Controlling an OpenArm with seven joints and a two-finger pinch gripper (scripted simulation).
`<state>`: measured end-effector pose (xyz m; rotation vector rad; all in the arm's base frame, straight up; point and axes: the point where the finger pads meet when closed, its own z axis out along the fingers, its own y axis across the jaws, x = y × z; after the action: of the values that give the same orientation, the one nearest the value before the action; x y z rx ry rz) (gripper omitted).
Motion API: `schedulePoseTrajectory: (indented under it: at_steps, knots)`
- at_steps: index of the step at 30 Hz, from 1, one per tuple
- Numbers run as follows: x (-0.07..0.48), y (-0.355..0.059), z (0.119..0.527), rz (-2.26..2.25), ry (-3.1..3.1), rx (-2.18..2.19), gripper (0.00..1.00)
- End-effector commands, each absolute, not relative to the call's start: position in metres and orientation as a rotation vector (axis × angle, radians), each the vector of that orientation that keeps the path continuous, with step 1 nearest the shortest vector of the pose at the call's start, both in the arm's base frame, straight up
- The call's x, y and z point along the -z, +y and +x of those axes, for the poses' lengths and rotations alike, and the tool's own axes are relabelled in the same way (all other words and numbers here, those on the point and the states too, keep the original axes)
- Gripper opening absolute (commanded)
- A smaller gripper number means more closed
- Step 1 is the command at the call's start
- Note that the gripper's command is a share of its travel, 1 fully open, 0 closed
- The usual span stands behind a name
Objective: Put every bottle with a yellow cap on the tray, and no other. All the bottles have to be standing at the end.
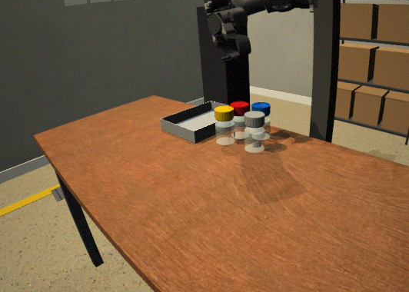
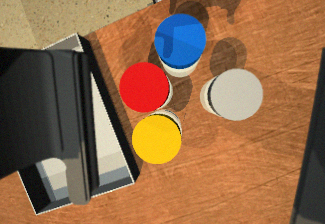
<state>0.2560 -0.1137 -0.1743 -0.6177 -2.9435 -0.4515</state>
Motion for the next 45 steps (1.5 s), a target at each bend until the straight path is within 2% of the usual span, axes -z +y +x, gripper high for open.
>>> schedulePoseTrajectory:
  at_steps: [1, 11, 20, 27, 37, 45]
  knots:
    - [0.179, -0.118, 0.259, -0.585, -2.979, 0.391, 0.42]
    - [0.186, -0.122, 0.264, -0.545, -3.016, 0.319, 0.42]
    - [0.206, -0.147, 0.276, -0.397, -3.116, -0.005, 0.42]
    - [0.206, -0.147, 0.276, -0.397, -3.116, -0.005, 0.42]
    - [0.243, -0.145, 0.281, -0.393, -3.126, 0.008, 0.42]
    - [0.248, -0.147, 0.279, -0.396, -3.119, -0.009, 0.42]
